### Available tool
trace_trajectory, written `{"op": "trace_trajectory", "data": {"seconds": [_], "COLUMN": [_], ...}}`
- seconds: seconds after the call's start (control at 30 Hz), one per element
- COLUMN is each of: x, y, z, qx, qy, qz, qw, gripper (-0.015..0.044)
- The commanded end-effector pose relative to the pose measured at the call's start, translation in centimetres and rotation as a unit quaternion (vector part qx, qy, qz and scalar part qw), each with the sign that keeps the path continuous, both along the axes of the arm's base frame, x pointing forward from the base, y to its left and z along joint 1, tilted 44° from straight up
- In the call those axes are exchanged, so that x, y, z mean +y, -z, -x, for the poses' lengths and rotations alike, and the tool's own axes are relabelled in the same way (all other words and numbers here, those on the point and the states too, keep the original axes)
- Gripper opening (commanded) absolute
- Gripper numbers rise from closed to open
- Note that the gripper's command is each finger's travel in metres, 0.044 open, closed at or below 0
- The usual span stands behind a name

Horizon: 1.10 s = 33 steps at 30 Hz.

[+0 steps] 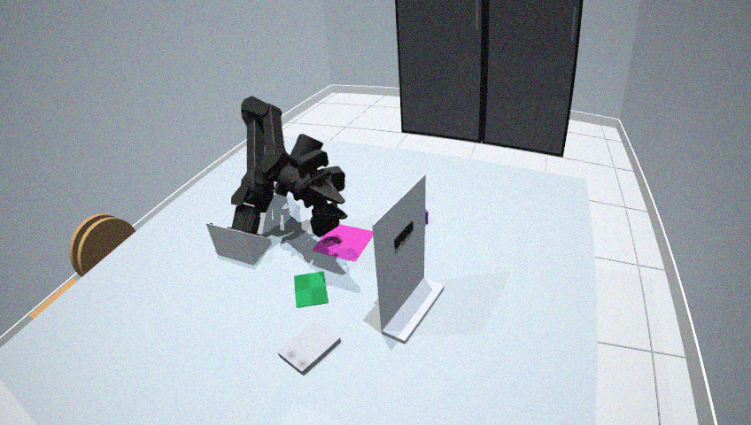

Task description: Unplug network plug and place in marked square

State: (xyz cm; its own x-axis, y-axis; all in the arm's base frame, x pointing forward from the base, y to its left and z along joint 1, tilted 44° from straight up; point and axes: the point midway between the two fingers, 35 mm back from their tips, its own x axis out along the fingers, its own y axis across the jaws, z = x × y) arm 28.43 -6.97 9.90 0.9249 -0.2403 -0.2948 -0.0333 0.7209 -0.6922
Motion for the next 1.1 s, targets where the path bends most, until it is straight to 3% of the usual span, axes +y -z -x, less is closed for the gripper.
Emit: {"op": "trace_trajectory", "data": {"seconds": [0.0, 1.07], "x": [-0.2, -0.6], "y": [1.0, 1.9], "z": [0.7, -5.5], "qx": [0.015, 0.013], "qy": [0.0, 0.0], "qz": [0.019, 0.019], "qw": [1.0, 1.0], "gripper": [0.0156, 0.0156]}}
